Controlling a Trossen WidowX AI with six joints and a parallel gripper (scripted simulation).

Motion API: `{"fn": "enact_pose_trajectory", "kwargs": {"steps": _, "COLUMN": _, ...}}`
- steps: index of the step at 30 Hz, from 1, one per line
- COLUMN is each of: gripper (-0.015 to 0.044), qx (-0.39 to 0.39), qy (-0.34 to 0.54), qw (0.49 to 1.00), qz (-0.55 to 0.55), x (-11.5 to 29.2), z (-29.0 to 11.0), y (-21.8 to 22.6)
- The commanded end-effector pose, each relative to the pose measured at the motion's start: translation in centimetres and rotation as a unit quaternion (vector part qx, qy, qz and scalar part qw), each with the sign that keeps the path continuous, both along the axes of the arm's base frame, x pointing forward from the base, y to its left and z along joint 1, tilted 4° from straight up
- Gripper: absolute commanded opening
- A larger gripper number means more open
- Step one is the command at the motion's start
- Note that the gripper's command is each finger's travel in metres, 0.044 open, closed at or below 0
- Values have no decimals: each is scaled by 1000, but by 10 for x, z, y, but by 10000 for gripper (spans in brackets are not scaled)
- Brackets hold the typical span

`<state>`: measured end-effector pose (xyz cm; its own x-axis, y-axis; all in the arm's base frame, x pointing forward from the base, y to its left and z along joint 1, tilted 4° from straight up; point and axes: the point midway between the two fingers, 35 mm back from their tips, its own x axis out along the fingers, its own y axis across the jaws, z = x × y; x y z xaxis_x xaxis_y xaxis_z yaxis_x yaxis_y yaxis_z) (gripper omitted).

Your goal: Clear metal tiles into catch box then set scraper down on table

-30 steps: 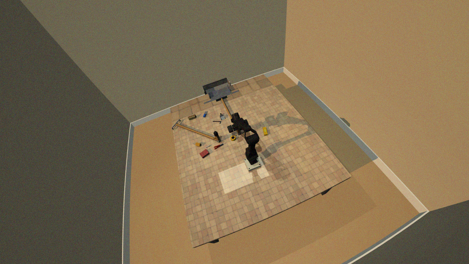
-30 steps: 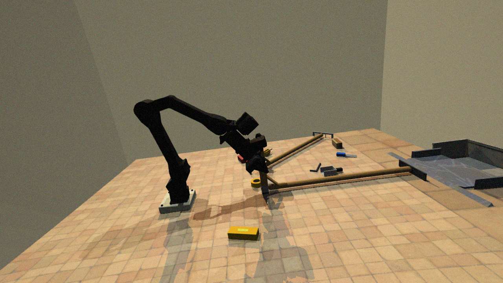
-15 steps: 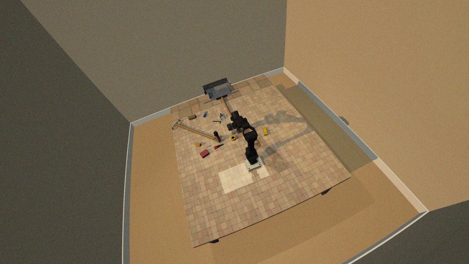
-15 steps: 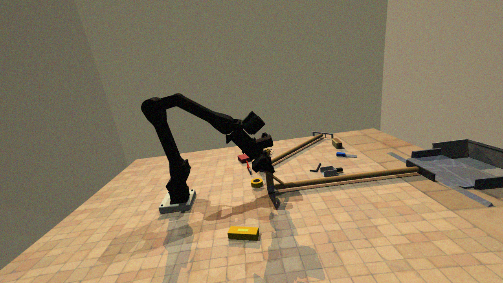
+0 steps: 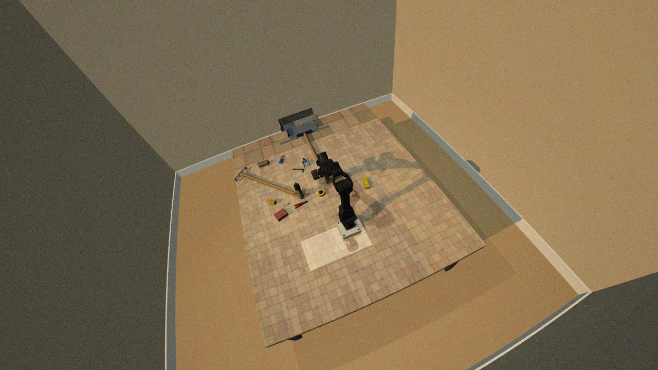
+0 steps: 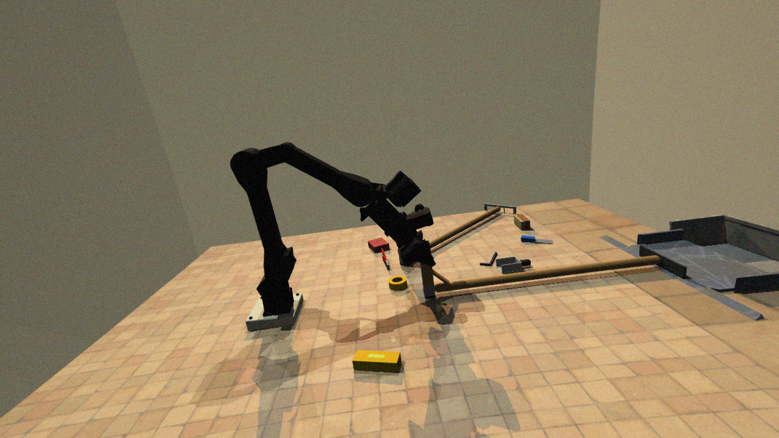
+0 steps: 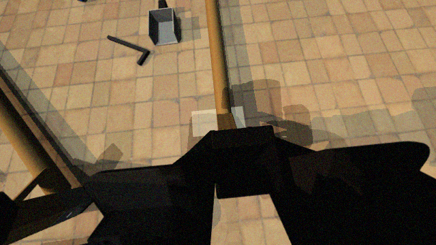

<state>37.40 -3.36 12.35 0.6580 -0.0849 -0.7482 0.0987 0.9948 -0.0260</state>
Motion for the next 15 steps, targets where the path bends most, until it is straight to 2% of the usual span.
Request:
{"fn": "enact_pose_trajectory", "kwargs": {"steps": 1, "gripper": 0, "qx": 0, "qy": -8, "qw": 1000, "qz": -1, "x": 9, "z": 5, "y": 0}}
{"fn": "enact_pose_trajectory", "kwargs": {"steps": 15, "gripper": 0, "qx": -1, "qy": -9, "qw": 1000, "qz": -1, "x": 31, "z": 8, "y": -2}}
